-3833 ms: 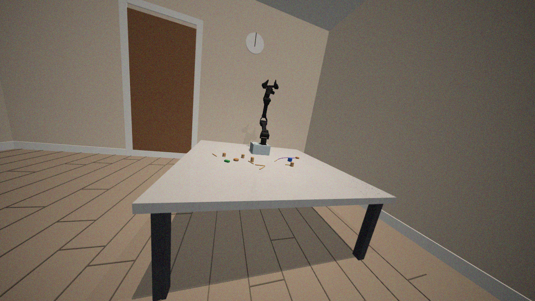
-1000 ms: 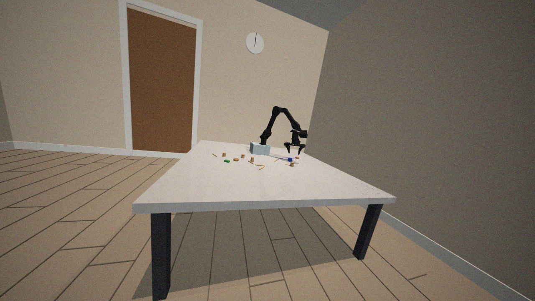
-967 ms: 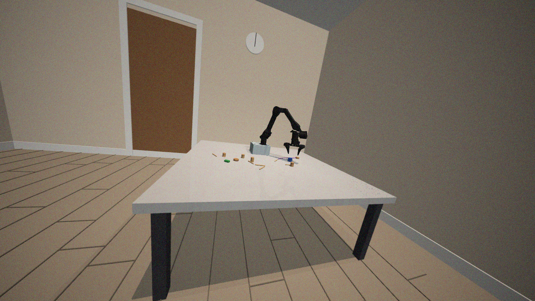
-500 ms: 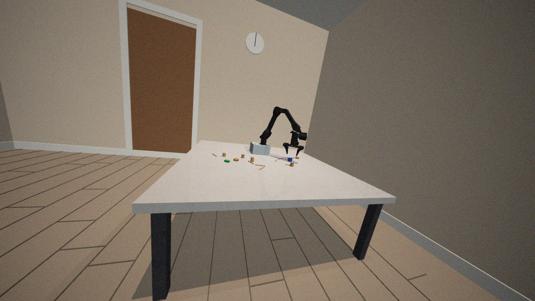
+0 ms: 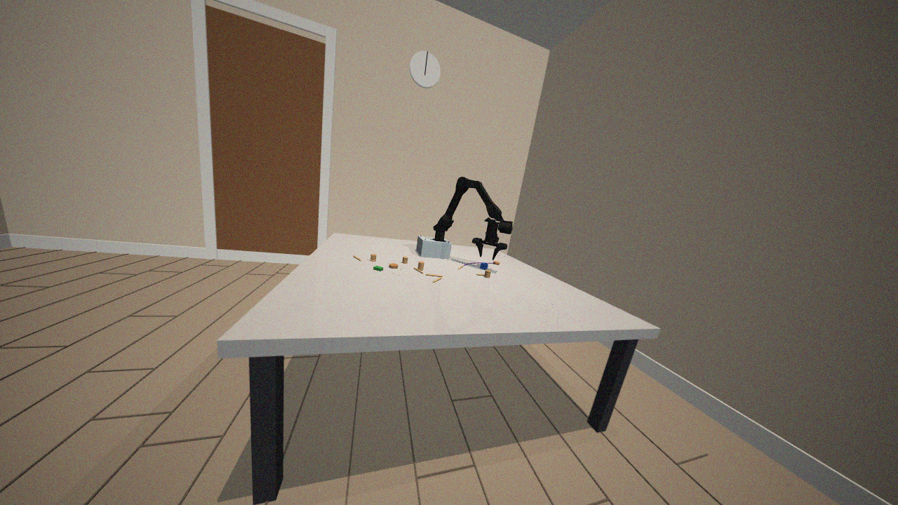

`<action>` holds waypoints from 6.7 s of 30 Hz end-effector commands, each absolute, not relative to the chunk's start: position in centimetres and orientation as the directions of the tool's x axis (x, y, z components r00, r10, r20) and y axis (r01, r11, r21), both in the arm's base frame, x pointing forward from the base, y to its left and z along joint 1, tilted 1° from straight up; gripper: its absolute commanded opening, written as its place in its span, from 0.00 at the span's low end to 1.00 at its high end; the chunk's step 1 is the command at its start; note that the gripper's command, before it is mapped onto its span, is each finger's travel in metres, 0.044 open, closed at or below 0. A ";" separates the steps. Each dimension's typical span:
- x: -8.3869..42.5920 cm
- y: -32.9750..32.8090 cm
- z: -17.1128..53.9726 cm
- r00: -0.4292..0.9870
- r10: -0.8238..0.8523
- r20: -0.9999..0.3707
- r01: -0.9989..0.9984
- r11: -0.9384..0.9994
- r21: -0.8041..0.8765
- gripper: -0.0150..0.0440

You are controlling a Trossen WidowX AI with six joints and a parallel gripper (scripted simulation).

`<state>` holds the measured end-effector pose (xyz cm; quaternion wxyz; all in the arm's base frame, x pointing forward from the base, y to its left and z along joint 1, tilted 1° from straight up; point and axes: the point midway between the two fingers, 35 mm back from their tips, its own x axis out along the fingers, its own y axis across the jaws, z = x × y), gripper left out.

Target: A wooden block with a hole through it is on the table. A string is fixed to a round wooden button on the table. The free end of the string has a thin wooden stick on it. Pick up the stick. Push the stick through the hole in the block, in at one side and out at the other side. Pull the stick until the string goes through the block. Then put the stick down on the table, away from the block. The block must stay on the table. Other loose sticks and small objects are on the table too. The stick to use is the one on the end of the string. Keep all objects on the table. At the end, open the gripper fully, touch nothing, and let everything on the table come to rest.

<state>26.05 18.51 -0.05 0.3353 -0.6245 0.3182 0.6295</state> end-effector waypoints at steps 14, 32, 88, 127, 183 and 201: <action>26.0 18.5 -0.1 0.005 0.025 -1.000 -0.820 -0.573 -0.018 0.62; 26.0 18.5 -0.1 0.005 0.025 -1.000 -0.820 -0.573 -0.018 0.25; 25.7 15.2 0.0 0.004 0.020 -1.000 -0.993 0.121 -0.002 0.61; 22.1 6.0 -0.4 -0.003 0.007 -1.000 0.756 0.654 0.002 1.00; 22.2 6.1 -2.0 -0.003 0.007 -1.000 0.756 0.654 0.002 0.46; 22.2 6.1 -5.0 -0.003 0.007 -1.000 0.756 0.654 0.002 0.46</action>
